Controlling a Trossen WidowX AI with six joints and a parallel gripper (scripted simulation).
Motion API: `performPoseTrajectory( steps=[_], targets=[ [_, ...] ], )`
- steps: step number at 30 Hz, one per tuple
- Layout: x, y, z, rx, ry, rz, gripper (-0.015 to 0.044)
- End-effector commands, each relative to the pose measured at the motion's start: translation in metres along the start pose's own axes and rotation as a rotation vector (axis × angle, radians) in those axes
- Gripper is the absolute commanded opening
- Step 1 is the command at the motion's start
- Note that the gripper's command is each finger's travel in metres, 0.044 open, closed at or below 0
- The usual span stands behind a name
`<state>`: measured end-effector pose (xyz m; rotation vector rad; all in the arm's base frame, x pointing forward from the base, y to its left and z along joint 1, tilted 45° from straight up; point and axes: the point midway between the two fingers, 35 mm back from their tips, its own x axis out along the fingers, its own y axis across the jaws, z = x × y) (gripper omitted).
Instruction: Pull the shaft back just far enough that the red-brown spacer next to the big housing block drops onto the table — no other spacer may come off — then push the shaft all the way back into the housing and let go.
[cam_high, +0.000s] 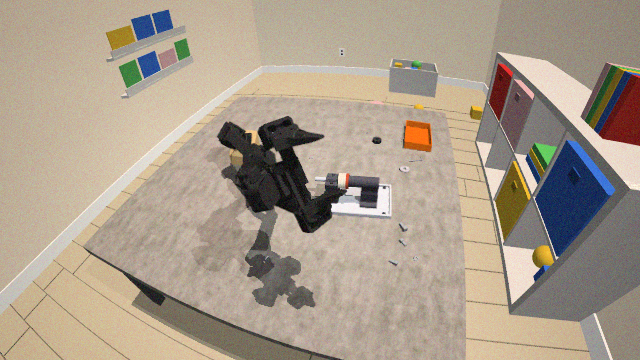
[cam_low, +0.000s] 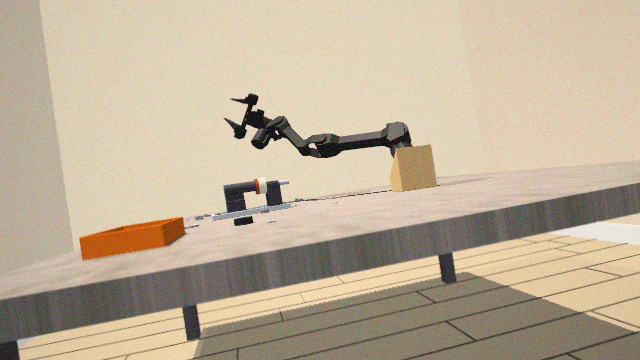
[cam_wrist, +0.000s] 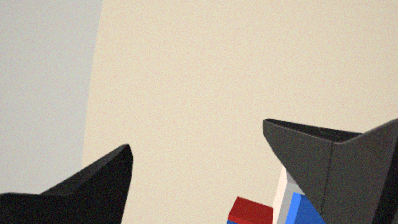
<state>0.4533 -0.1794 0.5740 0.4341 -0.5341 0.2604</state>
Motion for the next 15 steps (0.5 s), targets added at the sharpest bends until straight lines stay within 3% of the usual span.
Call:
performPoseTrajectory(
  steps=[1, 15],
  targets=[
    [-0.001, 0.002, 0.002, -0.003, -0.002, 0.003, 0.0426],
    [-0.081, 0.102, 0.153, -0.266, -0.289, 0.121, 0.044]
  ],
)
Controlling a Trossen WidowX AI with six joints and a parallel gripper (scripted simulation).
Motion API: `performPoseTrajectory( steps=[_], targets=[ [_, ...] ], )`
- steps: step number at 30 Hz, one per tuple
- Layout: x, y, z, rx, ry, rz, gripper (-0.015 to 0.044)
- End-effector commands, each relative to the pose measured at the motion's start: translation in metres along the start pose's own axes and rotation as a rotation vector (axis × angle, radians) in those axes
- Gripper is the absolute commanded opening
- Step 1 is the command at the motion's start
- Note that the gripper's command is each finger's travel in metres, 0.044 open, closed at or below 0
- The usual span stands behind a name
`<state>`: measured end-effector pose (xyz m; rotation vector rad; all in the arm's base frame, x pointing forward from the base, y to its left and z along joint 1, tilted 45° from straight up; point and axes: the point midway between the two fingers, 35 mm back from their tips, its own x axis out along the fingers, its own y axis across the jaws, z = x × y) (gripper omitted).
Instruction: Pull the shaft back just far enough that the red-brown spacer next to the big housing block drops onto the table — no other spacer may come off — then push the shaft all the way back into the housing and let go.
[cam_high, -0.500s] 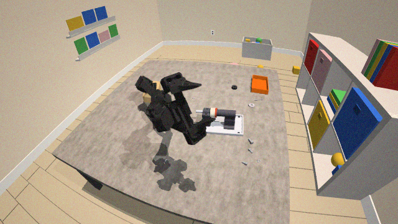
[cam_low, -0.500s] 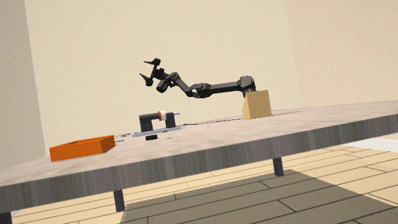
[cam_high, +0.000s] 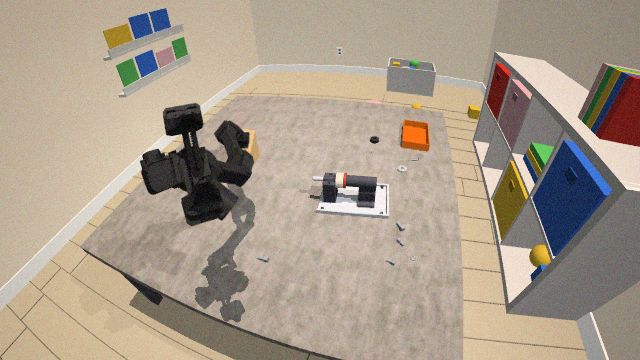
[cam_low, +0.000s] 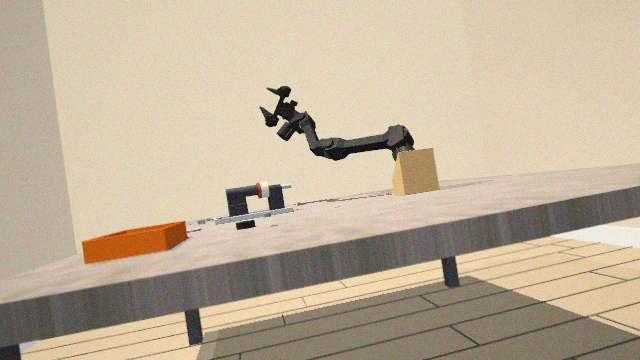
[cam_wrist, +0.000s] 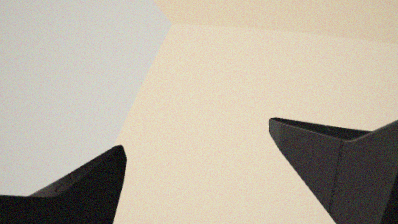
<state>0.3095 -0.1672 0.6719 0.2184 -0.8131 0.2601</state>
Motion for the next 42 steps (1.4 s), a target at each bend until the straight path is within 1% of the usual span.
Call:
performPoseTrajectory(
  steps=[1, 5, 10, 13, 17, 20, 24, 28, 35, 38, 42],
  targets=[
    [-0.013, 0.014, 0.039, -0.064, -0.068, 0.017, 0.044],
    [-0.028, 0.054, 0.085, -0.138, -0.125, 0.077, 0.044],
    [-0.05, 0.125, 0.132, -0.257, -0.172, 0.169, 0.044],
    [-0.061, 0.171, 0.146, -0.332, -0.175, 0.229, 0.044],
    [-0.072, 0.233, 0.147, -0.421, -0.153, 0.313, 0.044],
    [-0.079, 0.277, 0.136, -0.479, -0.116, 0.375, 0.044],
    [-0.085, 0.33, 0.108, -0.554, -0.038, 0.449, 0.044],
    [-0.086, 0.364, 0.073, -0.631, 0.046, 0.477, 0.044],
    [-0.082, 0.391, 0.021, -0.721, 0.171, 0.495, 0.044],
    [-0.079, 0.388, 0.012, -0.783, 0.17, 0.478, 0.044],
    [-0.075, 0.396, -0.027, -0.848, 0.266, 0.488, 0.044]
  ],
)
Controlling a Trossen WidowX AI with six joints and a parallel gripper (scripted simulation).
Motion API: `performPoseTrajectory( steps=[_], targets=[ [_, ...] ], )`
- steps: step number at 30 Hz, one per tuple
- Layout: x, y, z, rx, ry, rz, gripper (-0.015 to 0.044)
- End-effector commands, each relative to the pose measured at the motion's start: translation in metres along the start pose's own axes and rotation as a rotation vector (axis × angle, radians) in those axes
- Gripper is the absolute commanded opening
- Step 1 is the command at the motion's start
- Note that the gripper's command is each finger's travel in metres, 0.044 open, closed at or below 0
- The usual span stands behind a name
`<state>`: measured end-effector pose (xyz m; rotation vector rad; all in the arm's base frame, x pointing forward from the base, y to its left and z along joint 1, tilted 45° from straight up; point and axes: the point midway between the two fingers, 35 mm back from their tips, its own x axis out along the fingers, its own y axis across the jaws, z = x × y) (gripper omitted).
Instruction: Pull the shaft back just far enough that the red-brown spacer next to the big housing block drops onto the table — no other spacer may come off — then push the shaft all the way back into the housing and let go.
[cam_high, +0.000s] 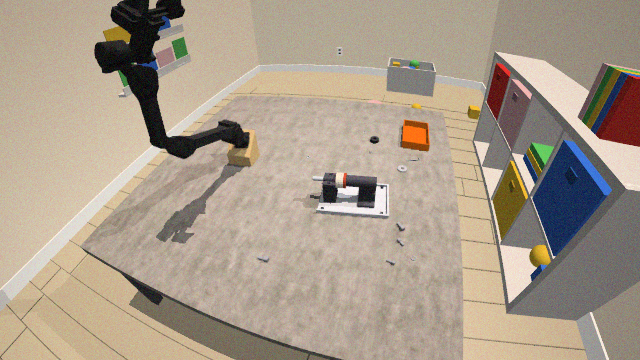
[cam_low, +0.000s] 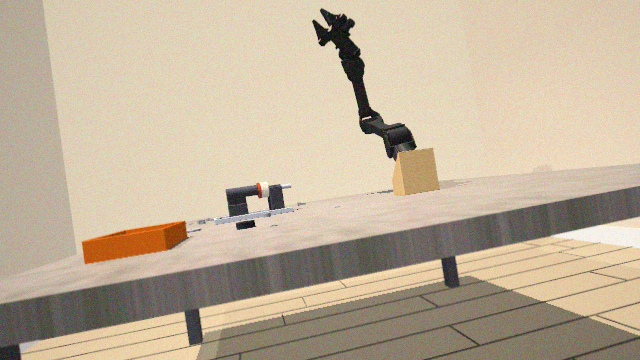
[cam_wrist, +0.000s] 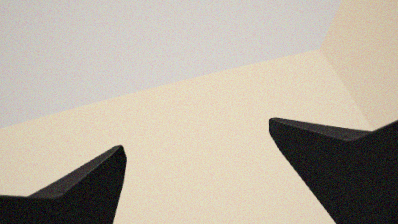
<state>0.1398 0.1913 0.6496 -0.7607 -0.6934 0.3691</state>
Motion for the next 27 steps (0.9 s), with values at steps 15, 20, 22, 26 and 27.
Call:
performPoseTrajectory(
  steps=[15, 20, 22, 26, 27],
  targets=[
    [0.062, 0.13, -0.196, -0.074, 0.697, 0.199, 0.044],
    [0.05, 0.147, -0.278, -0.064, 0.964, 0.206, 0.044],
    [0.041, 0.152, -0.311, -0.057, 1.072, 0.202, 0.044],
    [0.015, 0.16, -0.375, -0.032, 1.294, 0.19, 0.044],
    [0.007, 0.161, -0.391, -0.025, 1.351, 0.183, 0.044]
  ],
)
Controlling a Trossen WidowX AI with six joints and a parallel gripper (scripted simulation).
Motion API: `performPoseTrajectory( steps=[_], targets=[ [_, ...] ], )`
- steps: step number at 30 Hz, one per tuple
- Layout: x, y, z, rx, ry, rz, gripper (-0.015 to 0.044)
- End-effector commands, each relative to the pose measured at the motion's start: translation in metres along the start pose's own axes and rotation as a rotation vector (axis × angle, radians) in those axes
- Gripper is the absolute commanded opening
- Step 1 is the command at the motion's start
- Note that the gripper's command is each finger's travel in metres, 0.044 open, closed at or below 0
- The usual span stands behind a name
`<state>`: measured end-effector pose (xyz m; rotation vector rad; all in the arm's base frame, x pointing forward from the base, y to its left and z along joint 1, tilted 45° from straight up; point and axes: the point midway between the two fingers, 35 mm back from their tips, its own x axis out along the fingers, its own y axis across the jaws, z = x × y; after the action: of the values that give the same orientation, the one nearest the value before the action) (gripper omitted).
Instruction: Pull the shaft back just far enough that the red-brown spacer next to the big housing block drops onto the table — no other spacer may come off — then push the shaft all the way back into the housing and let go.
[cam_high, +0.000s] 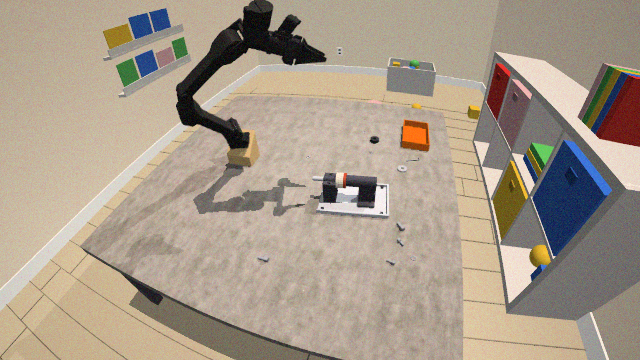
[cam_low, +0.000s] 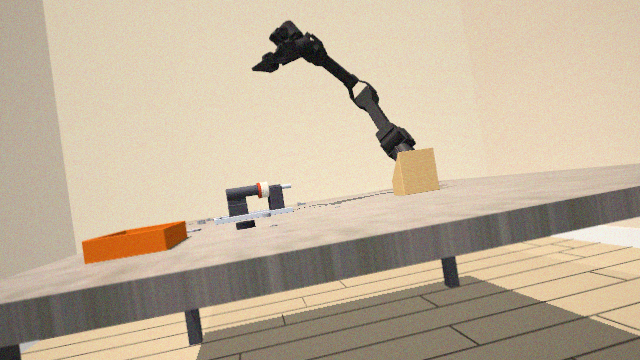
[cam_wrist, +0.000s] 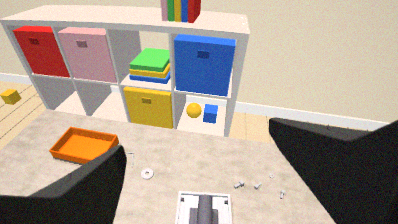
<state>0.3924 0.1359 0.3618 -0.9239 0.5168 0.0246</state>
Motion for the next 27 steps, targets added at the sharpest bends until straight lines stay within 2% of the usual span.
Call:
performPoseTrajectory(
  steps=[1, 10, 15, 18, 27],
  targets=[
    [0.041, 0.004, -0.045, 0.042, 0.194, 0.004, 0.044],
    [0.111, 0.011, -0.184, 0.183, 0.704, -0.002, 0.044],
    [0.121, 0.015, -0.263, 0.241, 0.992, -0.018, 0.044],
    [0.115, 0.018, -0.307, 0.265, 1.152, -0.028, 0.044],
    [0.111, 0.019, -0.317, 0.27, 1.187, -0.03, 0.044]
  ],
)
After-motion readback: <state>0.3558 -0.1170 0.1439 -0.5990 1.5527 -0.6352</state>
